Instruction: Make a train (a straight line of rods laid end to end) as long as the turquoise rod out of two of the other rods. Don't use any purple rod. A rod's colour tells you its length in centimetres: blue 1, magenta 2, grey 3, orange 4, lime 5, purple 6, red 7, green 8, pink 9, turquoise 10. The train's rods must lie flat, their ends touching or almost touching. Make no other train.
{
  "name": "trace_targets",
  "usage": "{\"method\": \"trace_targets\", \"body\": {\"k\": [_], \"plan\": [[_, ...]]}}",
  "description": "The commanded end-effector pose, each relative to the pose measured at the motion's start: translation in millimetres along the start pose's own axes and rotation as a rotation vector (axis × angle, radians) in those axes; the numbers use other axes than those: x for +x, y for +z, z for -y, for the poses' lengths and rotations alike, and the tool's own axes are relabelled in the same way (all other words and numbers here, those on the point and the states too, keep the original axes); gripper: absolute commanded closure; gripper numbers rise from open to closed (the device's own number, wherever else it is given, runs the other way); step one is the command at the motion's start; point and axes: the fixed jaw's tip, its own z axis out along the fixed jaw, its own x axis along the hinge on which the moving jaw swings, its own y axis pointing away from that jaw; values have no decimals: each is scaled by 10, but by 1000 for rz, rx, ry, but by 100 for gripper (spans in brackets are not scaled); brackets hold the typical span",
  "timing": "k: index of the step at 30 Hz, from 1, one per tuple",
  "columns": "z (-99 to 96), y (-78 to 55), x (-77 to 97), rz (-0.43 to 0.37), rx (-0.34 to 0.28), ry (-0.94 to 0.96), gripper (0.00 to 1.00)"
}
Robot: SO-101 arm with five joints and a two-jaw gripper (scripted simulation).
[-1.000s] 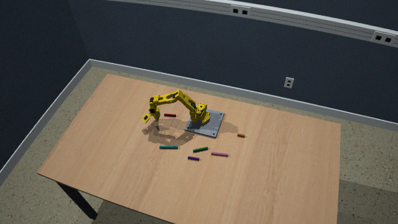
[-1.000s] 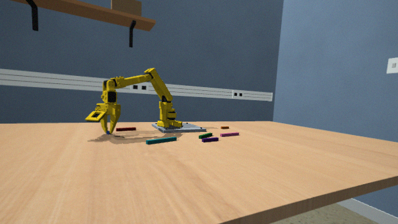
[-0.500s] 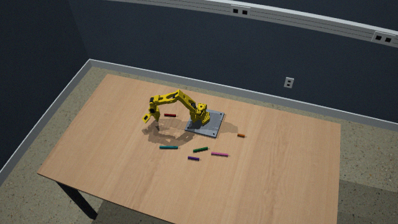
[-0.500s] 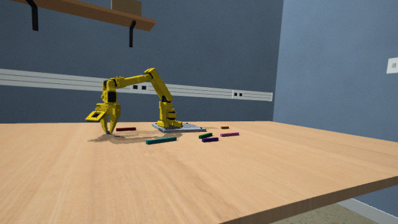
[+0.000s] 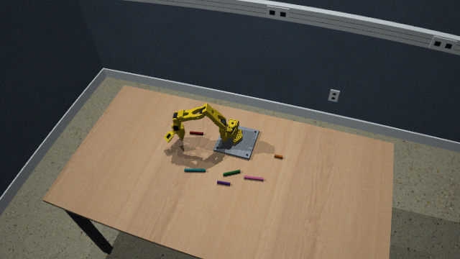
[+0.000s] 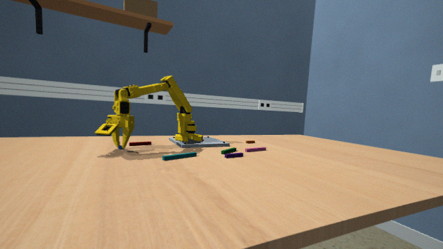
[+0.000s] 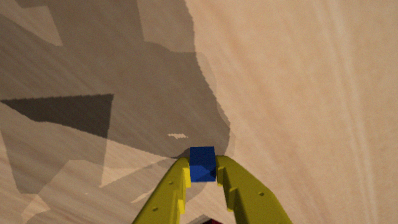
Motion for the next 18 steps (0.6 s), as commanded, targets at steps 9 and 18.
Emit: {"method": "trace_targets", "body": {"k": [9, 18], "plan": [[-18, -15, 48, -32, -28, 14, 100], [8, -210, 41, -31, -28, 14, 100]]}}
